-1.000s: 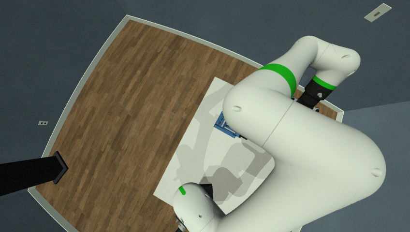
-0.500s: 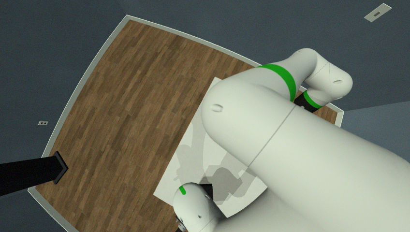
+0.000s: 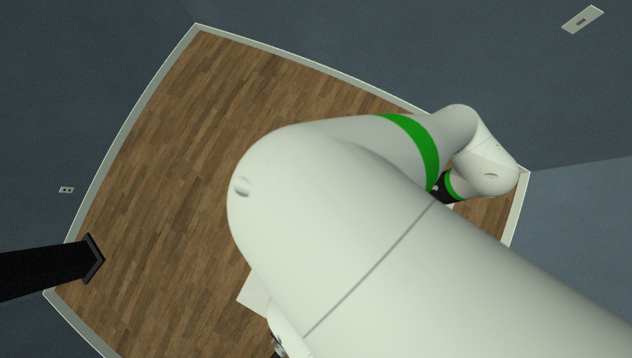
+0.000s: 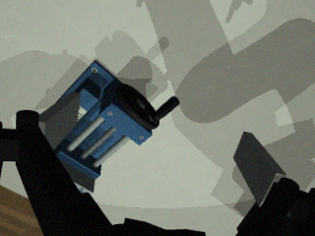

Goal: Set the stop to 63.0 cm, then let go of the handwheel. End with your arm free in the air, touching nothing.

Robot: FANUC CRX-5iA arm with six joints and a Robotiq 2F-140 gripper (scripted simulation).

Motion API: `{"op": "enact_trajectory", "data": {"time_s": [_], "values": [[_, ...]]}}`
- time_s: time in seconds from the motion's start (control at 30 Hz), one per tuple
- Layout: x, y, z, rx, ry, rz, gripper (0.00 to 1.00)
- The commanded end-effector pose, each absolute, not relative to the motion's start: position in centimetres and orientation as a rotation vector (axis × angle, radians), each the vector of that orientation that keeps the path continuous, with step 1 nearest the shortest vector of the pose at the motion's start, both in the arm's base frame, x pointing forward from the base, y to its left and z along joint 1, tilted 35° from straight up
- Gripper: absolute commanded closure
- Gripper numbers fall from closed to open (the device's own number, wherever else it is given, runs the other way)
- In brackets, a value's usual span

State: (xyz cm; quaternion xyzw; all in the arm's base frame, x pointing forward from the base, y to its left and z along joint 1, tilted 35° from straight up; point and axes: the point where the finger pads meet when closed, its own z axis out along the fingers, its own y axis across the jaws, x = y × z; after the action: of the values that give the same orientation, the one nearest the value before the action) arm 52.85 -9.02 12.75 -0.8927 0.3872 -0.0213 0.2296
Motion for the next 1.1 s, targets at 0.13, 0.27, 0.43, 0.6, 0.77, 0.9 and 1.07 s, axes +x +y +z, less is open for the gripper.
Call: {"op": "enact_trajectory", "data": {"time_s": [0.13,0.27,0.43,0.6,0.77,0.9,1.07], "values": [[49.9,-6.9,9.8,-2.136,1.461,-0.125,0.0],[48.6,-6.3,8.5,-2.003,1.588,-0.125,0.0],[47.6,-6.1,7.7,-1.91,1.669,-0.125,0.0],[47.5,-6.0,7.6,-1.902,1.675,-0.124,0.0],[47.5,-6.0,7.6,-1.902,1.675,-0.124,0.0],[47.5,-6.0,7.6,-1.902,1.675,-0.124,0.0],[47.5,-6.0,7.6,-1.902,1.675,-0.124,0.67]]}}
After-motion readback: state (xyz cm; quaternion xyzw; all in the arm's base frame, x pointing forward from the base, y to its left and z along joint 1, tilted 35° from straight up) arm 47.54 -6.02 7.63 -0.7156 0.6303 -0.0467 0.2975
